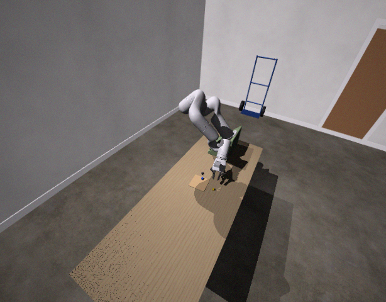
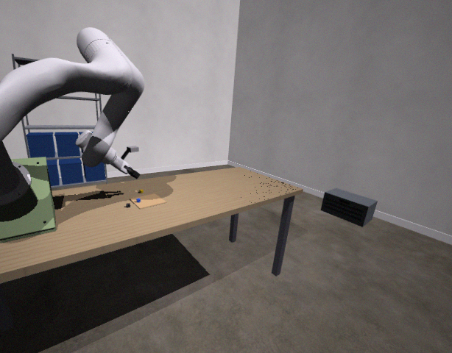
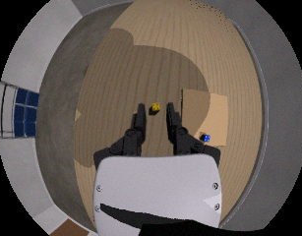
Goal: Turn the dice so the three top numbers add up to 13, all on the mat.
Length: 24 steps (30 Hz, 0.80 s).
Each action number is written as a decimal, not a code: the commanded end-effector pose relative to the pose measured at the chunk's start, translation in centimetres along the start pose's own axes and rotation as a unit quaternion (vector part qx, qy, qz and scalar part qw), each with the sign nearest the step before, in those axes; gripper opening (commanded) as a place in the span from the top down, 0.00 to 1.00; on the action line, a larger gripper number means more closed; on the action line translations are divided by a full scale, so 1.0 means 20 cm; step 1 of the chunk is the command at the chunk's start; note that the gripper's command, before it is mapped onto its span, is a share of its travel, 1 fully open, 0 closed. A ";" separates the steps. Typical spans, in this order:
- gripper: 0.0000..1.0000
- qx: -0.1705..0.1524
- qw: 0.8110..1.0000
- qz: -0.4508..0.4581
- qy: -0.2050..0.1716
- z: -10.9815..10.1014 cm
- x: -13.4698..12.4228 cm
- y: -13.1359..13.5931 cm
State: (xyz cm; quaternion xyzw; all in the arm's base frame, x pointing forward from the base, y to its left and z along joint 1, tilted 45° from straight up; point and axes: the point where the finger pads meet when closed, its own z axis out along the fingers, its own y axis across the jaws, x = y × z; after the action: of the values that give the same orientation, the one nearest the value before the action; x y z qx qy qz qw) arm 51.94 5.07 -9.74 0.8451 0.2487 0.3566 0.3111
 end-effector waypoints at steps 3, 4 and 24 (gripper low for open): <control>0.69 -0.001 0.999 0.000 -0.039 0.01 0.03 0.00; 0.69 0.001 0.998 0.001 -0.057 0.01 0.05 0.00; 0.69 0.003 0.939 0.001 -0.343 0.08 0.22 0.00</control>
State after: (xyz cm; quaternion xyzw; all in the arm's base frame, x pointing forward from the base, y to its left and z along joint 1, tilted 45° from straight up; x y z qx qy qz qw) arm 55.17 7.19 -8.88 0.9159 0.1484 0.1086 0.3568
